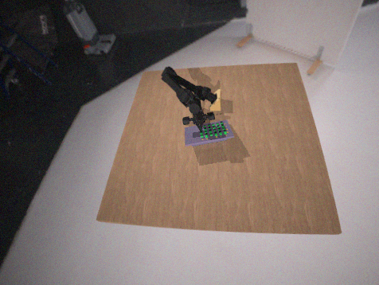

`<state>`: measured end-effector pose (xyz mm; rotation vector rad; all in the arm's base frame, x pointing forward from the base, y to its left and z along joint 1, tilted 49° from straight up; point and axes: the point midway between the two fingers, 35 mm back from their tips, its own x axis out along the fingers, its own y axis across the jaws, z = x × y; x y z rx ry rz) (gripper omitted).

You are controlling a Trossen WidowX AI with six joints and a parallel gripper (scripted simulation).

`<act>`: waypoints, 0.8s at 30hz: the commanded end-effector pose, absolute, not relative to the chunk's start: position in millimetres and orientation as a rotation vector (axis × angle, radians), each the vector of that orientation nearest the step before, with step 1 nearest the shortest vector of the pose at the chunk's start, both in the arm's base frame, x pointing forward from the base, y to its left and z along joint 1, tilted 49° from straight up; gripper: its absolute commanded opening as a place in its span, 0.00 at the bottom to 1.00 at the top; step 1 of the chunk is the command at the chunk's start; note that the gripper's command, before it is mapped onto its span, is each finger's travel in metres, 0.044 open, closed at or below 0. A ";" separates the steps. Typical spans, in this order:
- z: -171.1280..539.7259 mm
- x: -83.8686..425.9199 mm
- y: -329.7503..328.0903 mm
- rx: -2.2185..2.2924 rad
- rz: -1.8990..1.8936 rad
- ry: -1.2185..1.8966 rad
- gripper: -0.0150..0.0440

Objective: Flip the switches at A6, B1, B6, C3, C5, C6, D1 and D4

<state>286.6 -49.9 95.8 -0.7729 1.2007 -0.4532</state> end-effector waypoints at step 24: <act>92.5 287.3 -51.6 -0.772 -0.448 1.203 0.25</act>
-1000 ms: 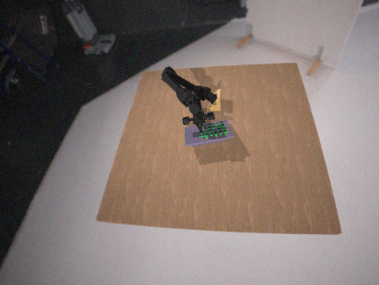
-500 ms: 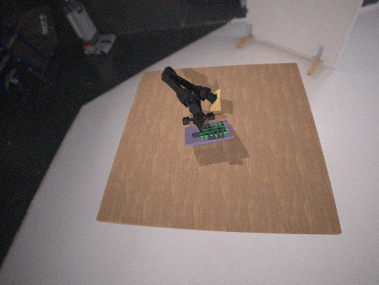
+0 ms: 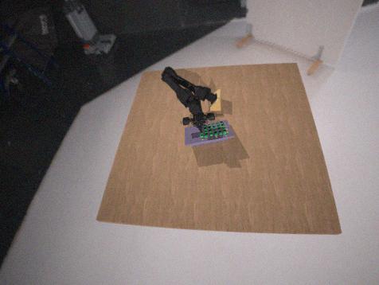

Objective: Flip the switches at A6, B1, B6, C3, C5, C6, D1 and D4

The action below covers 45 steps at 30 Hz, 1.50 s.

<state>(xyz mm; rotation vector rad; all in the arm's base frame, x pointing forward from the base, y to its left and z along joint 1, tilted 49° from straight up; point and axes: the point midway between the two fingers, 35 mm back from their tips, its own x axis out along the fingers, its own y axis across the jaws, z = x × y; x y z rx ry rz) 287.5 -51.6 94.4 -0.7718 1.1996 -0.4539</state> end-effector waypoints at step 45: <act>77.2 247.4 36.4 -0.763 -0.452 1.232 0.25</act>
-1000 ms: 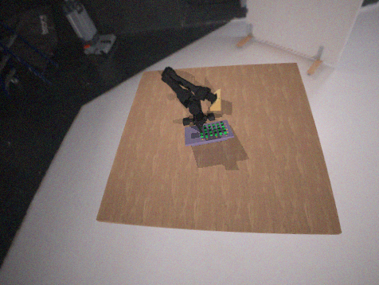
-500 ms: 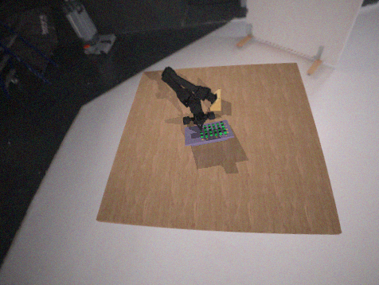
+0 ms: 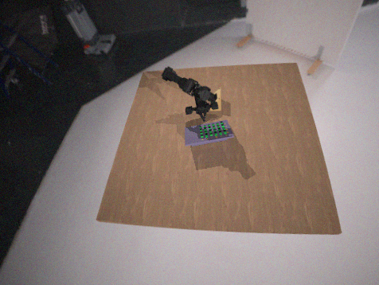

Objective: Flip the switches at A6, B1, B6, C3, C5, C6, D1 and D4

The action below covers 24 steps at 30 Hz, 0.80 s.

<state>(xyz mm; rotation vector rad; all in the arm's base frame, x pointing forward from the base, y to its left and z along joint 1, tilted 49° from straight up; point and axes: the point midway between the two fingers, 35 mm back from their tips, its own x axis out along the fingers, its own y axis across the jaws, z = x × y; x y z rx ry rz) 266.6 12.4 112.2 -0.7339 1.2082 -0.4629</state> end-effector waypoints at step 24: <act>40.3 256.4 10.6 -0.761 -0.468 1.253 0.25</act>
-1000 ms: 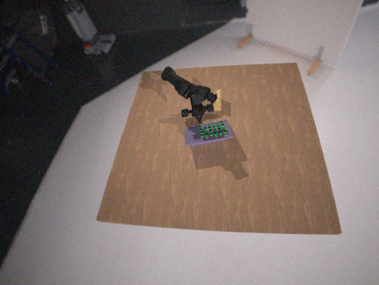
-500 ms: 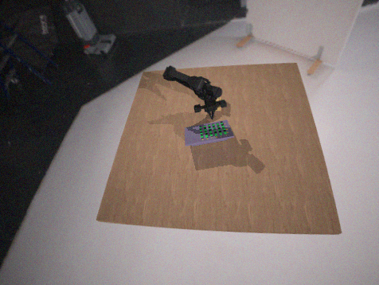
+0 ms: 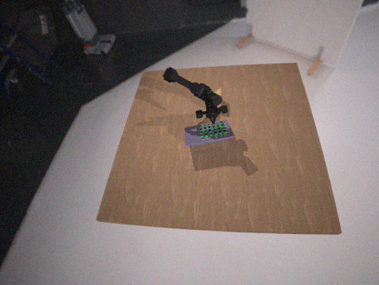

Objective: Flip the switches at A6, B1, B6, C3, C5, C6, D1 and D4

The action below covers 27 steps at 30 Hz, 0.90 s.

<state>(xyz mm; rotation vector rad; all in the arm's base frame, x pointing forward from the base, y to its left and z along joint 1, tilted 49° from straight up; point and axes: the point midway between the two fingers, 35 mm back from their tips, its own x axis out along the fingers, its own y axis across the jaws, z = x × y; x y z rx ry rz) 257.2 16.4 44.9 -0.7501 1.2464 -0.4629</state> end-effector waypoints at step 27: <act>30.9 260.8 0.9 -0.761 -0.468 1.252 0.25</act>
